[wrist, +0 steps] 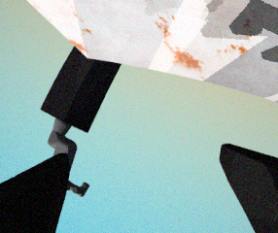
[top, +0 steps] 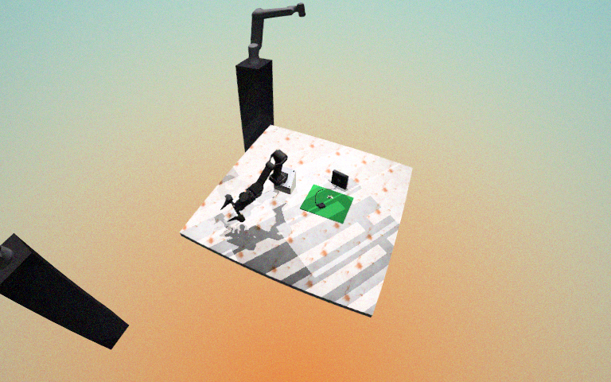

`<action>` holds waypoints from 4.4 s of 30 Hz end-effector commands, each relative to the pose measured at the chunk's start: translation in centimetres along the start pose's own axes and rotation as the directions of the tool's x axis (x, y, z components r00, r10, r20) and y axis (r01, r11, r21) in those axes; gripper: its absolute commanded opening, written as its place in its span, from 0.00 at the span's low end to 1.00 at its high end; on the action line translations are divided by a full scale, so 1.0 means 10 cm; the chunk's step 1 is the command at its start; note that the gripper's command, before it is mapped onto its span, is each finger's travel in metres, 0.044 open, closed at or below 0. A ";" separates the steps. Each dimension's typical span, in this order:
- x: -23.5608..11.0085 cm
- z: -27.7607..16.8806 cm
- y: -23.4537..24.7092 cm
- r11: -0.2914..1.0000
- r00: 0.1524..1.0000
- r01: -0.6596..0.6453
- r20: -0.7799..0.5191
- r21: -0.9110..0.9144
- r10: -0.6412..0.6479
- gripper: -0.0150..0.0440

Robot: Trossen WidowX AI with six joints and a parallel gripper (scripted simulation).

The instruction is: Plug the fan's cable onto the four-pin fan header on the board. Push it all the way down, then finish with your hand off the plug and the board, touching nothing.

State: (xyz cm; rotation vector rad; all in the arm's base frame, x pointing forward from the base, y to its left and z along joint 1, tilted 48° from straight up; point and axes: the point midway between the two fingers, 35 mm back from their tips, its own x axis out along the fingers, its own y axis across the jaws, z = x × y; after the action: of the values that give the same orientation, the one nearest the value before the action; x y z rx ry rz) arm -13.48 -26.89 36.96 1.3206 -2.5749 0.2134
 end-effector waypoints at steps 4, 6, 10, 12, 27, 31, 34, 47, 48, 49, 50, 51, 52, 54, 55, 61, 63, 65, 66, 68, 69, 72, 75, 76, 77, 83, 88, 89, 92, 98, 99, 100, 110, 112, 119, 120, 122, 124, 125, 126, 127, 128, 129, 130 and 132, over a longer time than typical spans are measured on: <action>0.00 0.00 0.00 1.000 1.000 0.000 0.000 0.000 0.000 1.00; 0.00 0.02 -0.04 1.000 1.000 0.013 0.009 -0.007 -0.013 0.91; -0.02 0.14 -0.41 0.990 0.990 0.124 0.077 -0.064 -0.119 0.73; -0.08 0.23 -0.69 0.971 0.972 0.213 0.127 -0.107 -0.199 0.64; -1.34 0.65 -2.51 0.427 0.602 0.787 0.409 -0.444 -0.686 0.61; -1.86 0.72 -2.84 0.190 0.466 0.828 0.459 -0.528 -0.756 0.61; -2.14 0.79 -2.97 0.076 0.398 0.833 0.497 -0.548 -0.771 0.61; -4.09 1.55 -2.93 -0.588 0.142 0.617 0.809 -0.523 -0.570 0.61; -4.24 1.59 -2.87 -0.633 0.141 0.573 0.824 -0.520 -0.549 0.61; -4.38 1.64 -2.80 -0.675 0.144 0.526 0.836 -0.518 -0.530 0.61; -4.52 1.68 -2.73 -0.713 0.151 0.475 0.846 -0.516 -0.512 0.61; -4.64 1.71 -2.65 -0.747 0.161 0.421 0.853 -0.514 -0.496 0.61; -4.76 1.74 -2.57 -0.778 0.173 0.364 0.858 -0.512 -0.484 0.61; -4.98 1.80 -2.39 -0.827 0.205 0.244 0.860 -0.507 -0.467 0.61; -5.08 1.82 -2.30 -0.845 0.223 0.181 0.857 -0.504 -0.464 0.61; -5.30 1.87 -2.06 -0.869 0.271 0.021 0.840 -0.494 -0.471 0.61; -5.30 1.87 -2.06 -0.869 0.271 0.021 0.840 -0.494 -0.471 0.61; -5.29 1.89 -2.08 -0.869 0.271 0.021 0.840 -0.494 -0.471 0.61; -5.27 1.92 -2.10 -0.869 0.271 0.021 0.840 -0.494 -0.471 0.61; -5.22 2.04 -2.16 -0.869 0.271 0.021 0.840 -0.494 -0.471 0.61; -5.19 2.11 -2.20 -0.869 0.272 0.020 0.839 -0.495 -0.471 0.61; -5.17 2.13 -2.21 -0.869 0.272 0.020 0.839 -0.495 -0.471 0.61; -5.17 2.14 -2.22 -0.869 0.272 0.020 0.839 -0.495 -0.471 0.61; -5.16 2.15 -2.23 -0.869 0.272 0.020 0.839 -0.495 -0.471 0.61; -5.16 2.16 -2.23 -0.869 0.272 0.020 0.839 -0.495 -0.471 0.61; -5.13 2.24 -2.28 -0.869 0.272 0.020 0.839 -0.494 -0.471 0.61; -5.10 2.31 -2.31 -0.869 0.272 0.020 0.839 -0.495 -0.471 0.61; -5.09 2.32 -2.32 -0.869 0.272 0.020 0.839 -0.495 -0.471 0.61; -5.07 2.36 -2.34 -0.869 0.272 0.020 0.839 -0.495 -0.471 0.61; -5.03 2.43 -2.38 -0.868 0.273 0.020 0.838 -0.495 -0.472 0.61; -5.02 2.45 -2.39 -0.868 0.273 0.020 0.838 -0.496 -0.472 0.61; -5.02 2.45 -2.39 -0.868 0.273 0.020 0.838 -0.496 -0.472 0.61; -5.03 2.43 -2.40 -0.867 0.268 0.027 0.839 -0.498 -0.474 0.39; -5.03 2.43 -2.40 -0.867 0.268 0.027 0.839 -0.498 -0.474 0.37; -5.03 2.43 -2.40 -0.867 0.268 0.027 0.839 -0.498 -0.474 0.29; -5.03 2.43 -2.40 -0.867 0.268 0.027 0.839 -0.498 -0.474 0.25; -5.05 2.39 -2.38 -0.867 0.268 0.027 0.839 -0.497 -0.473 0.25; -5.08 2.34 -2.35 -0.868 0.267 0.026 0.840 -0.496 -0.472 0.25; -5.10 2.32 -2.34 -0.868 0.267 0.026 0.840 -0.496 -0.472 0.25; -5.11 2.30 -2.33 -0.868 0.267 0.026 0.841 -0.495 -0.471 0.25; -5.13 2.27 -2.31 -0.869 0.267 0.026 0.841 -0.495 -0.471 0.25; -5.14 2.25 -2.30 -0.869 0.267 0.026 0.841 -0.495 -0.471 0.25; -5.15 2.22 -2.28 -0.869 0.267 0.025 0.841 -0.494 -0.471 0.25; -5.17 2.19 -2.27 -0.869 0.267 0.025 0.841 -0.494 -0.470 0.25; -5.19 2.14 -2.24 -0.869 0.267 0.024 0.841 -0.493 -0.470 0.25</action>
State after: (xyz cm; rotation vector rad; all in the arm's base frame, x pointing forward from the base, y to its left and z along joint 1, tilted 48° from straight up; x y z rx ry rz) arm 30.54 -5.50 1.45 1.1954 0.1042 -1.5939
